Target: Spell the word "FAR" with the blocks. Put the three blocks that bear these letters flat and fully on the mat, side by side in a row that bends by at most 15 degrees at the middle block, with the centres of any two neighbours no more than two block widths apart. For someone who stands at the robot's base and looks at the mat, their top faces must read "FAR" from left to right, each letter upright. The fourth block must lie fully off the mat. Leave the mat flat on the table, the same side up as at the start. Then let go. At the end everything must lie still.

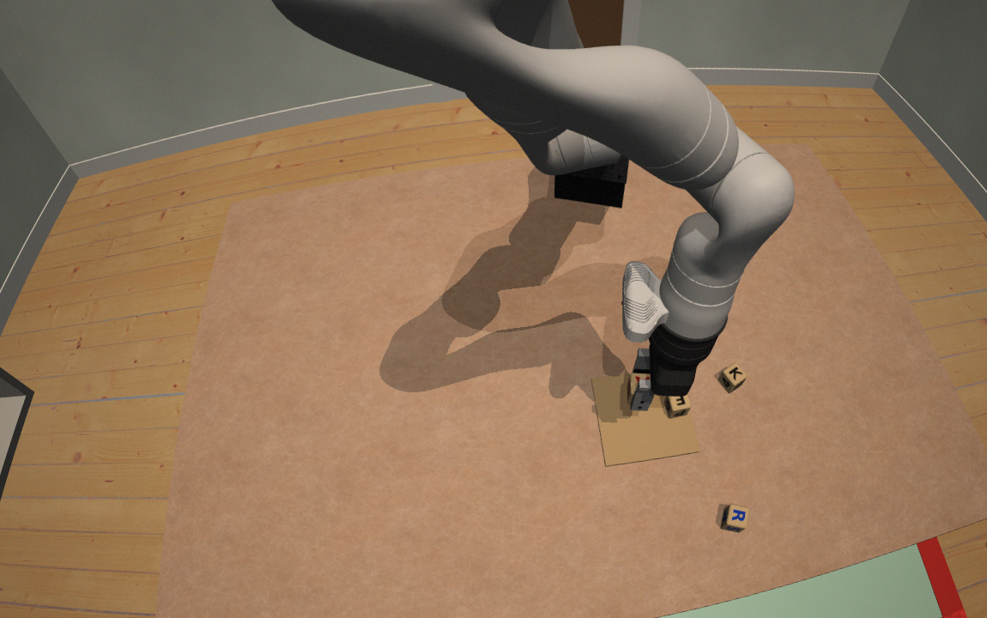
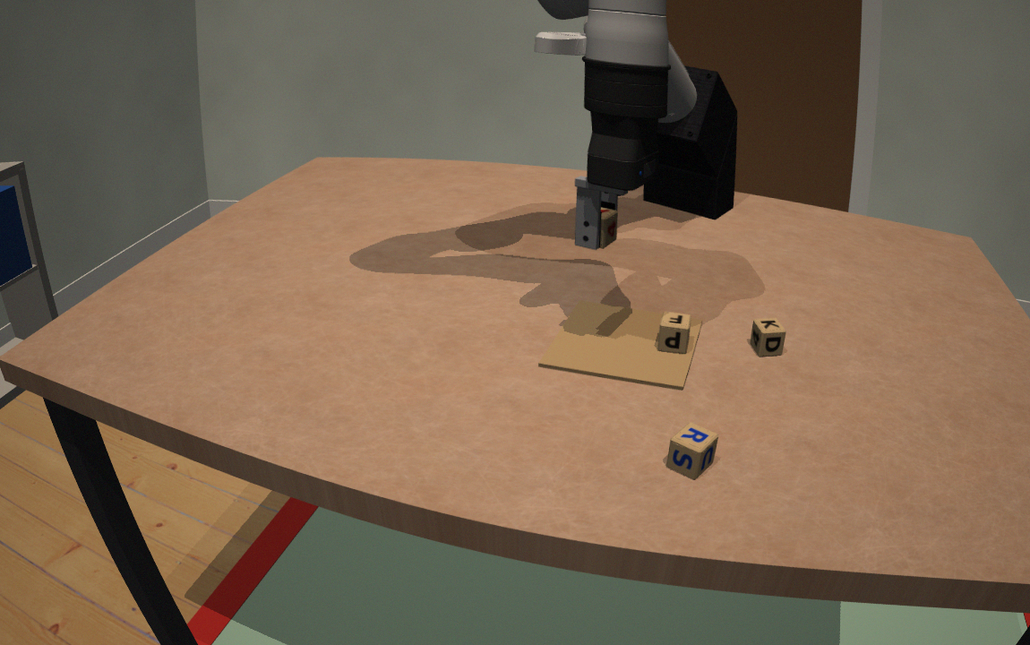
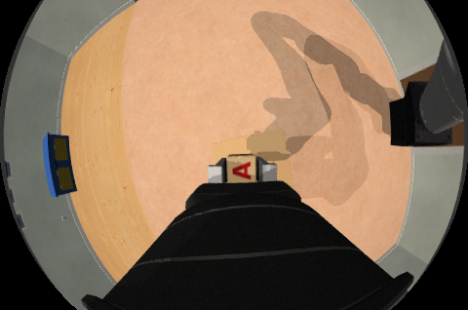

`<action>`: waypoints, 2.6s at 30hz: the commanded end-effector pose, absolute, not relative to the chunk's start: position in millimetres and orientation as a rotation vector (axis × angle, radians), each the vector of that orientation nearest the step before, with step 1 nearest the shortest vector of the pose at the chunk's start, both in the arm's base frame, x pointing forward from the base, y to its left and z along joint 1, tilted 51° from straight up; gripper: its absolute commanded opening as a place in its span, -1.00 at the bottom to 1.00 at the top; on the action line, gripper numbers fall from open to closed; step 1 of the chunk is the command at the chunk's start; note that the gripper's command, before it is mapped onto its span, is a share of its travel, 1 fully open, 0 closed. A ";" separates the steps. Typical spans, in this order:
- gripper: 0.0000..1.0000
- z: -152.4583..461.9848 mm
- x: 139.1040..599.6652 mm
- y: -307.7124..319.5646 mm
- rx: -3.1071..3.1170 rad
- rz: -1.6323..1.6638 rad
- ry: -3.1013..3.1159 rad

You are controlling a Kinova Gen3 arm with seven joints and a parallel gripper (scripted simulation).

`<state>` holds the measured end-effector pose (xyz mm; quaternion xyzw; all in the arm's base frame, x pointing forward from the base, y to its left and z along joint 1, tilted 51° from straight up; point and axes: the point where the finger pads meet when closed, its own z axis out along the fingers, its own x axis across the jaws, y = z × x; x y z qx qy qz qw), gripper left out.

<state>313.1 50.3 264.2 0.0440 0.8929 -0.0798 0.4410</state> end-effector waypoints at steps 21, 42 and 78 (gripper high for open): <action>0.14 240.8 307.3 77.1 -0.172 -0.321 2.265; 0.14 232.4 317.4 74.9 -0.170 -0.320 2.267; 0.14 180.0 379.9 60.8 -0.153 -0.331 2.284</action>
